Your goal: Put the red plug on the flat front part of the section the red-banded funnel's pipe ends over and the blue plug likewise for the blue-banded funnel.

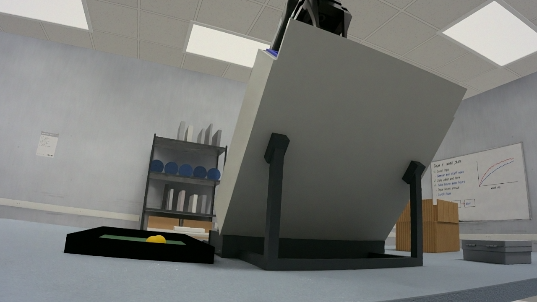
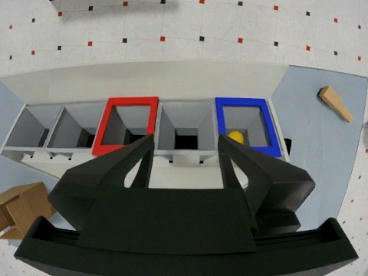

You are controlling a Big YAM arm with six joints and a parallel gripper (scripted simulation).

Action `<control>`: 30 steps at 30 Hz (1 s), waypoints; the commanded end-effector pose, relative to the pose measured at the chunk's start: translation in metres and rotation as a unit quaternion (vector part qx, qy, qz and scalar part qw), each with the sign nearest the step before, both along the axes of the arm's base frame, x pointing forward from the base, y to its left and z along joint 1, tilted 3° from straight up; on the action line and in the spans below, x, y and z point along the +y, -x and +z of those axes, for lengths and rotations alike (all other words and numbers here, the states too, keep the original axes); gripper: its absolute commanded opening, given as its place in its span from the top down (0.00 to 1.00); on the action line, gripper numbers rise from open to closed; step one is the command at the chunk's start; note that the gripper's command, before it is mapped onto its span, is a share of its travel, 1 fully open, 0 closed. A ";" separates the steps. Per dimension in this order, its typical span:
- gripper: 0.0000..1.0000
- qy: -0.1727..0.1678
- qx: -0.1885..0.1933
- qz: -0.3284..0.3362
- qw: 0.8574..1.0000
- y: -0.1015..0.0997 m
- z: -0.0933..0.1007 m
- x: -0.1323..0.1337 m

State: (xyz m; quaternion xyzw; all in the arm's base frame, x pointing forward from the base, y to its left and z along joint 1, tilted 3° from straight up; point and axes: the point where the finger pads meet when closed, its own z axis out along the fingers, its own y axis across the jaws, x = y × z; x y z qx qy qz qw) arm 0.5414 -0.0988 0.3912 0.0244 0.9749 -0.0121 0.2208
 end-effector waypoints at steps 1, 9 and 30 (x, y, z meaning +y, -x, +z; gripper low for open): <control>0.41 0.005 -0.026 -0.001 1.000 -0.007 0.020 0.000; 0.41 0.005 -0.026 -0.001 1.000 -0.007 0.020 0.000; 0.41 0.006 -0.026 -0.001 1.000 -0.010 0.027 0.000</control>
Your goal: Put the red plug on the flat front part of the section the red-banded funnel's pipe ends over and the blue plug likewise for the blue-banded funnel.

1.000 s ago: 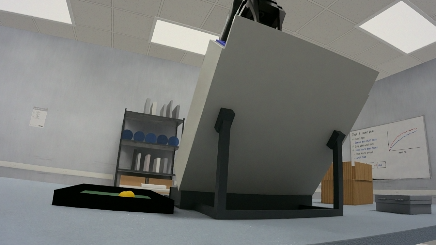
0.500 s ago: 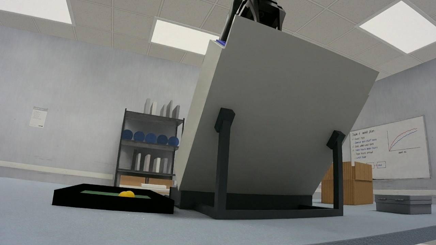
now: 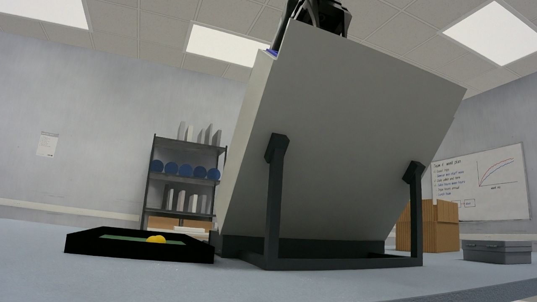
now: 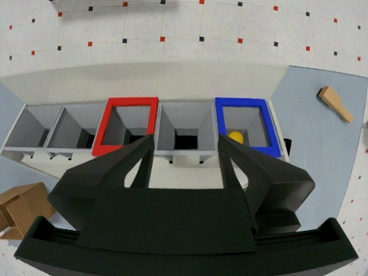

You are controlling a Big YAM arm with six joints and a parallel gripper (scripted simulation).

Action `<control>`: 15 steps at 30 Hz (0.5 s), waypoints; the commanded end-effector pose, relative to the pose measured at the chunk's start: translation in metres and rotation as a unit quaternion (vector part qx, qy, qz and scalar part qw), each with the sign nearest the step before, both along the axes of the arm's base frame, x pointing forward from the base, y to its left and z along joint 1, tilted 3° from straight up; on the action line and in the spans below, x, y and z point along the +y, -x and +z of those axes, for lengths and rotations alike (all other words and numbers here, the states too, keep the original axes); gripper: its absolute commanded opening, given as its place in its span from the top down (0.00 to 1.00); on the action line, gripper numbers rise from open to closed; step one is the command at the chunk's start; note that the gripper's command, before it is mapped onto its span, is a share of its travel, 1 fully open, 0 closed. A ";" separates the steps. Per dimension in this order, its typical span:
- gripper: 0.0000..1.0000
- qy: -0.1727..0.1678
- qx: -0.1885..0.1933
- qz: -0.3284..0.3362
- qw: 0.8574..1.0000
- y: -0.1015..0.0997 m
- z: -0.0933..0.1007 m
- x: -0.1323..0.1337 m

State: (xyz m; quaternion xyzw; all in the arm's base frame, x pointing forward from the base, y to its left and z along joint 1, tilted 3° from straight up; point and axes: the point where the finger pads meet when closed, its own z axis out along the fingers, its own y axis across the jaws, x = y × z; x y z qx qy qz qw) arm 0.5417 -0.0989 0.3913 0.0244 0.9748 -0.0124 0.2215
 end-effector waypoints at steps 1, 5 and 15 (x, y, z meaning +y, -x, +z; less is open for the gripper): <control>0.41 0.005 -0.026 -0.001 1.000 -0.010 0.027 0.000; 0.41 0.005 -0.026 -0.001 1.000 -0.011 0.029 0.000; 0.41 0.005 -0.026 0.000 1.000 -0.014 0.033 0.000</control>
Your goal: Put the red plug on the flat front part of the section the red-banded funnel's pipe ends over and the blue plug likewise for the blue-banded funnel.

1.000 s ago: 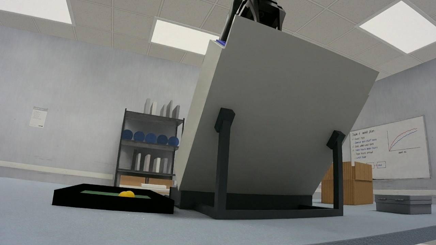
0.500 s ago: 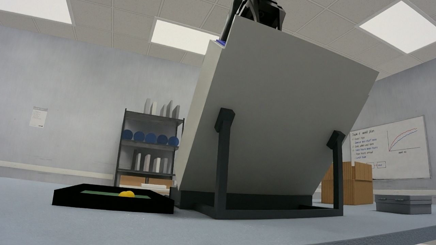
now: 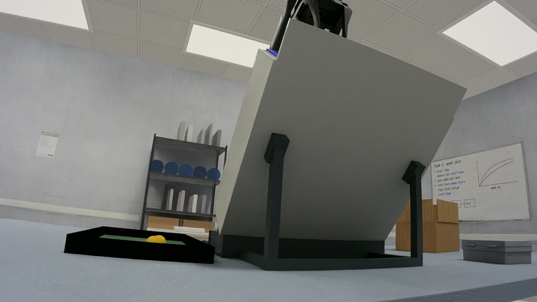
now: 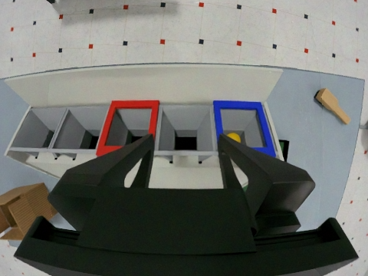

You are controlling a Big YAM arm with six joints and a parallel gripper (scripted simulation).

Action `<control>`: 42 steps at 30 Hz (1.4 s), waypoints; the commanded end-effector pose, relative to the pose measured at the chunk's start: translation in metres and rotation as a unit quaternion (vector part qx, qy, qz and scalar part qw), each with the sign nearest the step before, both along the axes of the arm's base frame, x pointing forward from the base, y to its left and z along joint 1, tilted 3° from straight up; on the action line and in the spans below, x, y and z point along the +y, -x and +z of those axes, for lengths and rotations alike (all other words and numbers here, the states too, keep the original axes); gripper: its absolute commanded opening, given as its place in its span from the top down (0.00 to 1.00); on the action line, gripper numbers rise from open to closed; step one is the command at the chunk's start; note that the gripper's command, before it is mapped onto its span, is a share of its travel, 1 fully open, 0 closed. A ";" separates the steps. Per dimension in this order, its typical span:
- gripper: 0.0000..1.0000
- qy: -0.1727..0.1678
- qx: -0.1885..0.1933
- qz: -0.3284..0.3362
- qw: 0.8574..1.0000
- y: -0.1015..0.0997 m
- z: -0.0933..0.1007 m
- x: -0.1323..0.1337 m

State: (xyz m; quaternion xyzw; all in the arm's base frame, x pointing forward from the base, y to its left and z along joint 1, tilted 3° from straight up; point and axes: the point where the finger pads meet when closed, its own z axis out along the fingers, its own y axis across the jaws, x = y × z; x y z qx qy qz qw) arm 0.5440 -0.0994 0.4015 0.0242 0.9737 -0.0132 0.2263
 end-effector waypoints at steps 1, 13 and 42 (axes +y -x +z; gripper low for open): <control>0.41 0.004 -0.021 0.000 1.000 -0.011 0.023 0.000; 0.41 0.004 -0.020 0.000 1.000 0.107 0.007 0.006; 0.41 -0.002 0.049 -0.005 0.999 0.200 -0.035 0.034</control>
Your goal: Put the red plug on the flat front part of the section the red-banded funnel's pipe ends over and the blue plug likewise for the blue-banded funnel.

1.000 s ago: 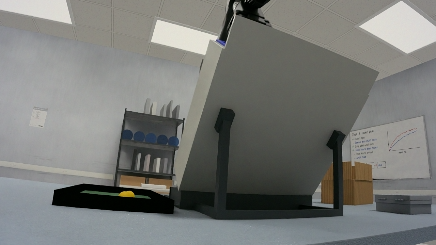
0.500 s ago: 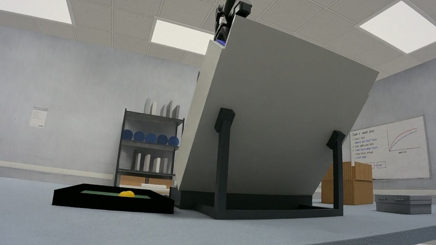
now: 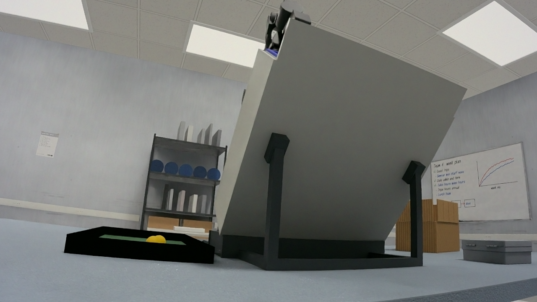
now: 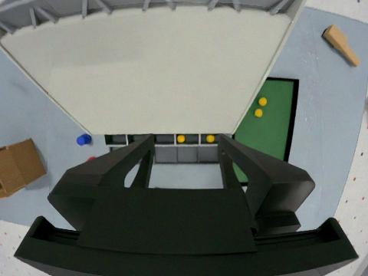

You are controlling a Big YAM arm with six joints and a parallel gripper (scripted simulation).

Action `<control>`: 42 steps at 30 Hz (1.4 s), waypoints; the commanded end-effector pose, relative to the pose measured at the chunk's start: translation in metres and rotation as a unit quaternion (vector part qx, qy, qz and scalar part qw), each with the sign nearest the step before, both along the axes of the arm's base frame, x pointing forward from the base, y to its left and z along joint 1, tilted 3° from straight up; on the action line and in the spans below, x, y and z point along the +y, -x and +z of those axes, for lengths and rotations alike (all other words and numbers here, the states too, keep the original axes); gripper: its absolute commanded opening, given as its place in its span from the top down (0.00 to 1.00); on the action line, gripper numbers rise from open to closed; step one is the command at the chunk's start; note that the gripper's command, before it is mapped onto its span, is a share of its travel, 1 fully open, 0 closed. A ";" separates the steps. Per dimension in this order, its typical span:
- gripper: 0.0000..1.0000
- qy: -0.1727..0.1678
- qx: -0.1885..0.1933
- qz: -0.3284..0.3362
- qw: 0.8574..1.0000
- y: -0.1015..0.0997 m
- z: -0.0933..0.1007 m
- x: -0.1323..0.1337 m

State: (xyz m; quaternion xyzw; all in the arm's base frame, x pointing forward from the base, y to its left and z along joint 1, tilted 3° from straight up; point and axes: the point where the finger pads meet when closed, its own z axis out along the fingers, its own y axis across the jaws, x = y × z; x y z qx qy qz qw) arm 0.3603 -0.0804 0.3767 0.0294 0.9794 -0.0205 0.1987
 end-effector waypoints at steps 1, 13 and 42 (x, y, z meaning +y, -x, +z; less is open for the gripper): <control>0.41 -0.007 0.032 0.001 0.999 0.022 -0.016 0.020; 0.41 -0.012 0.129 0.001 0.992 0.077 -0.066 0.056; 0.41 -0.015 0.156 0.007 0.988 0.090 -0.080 0.066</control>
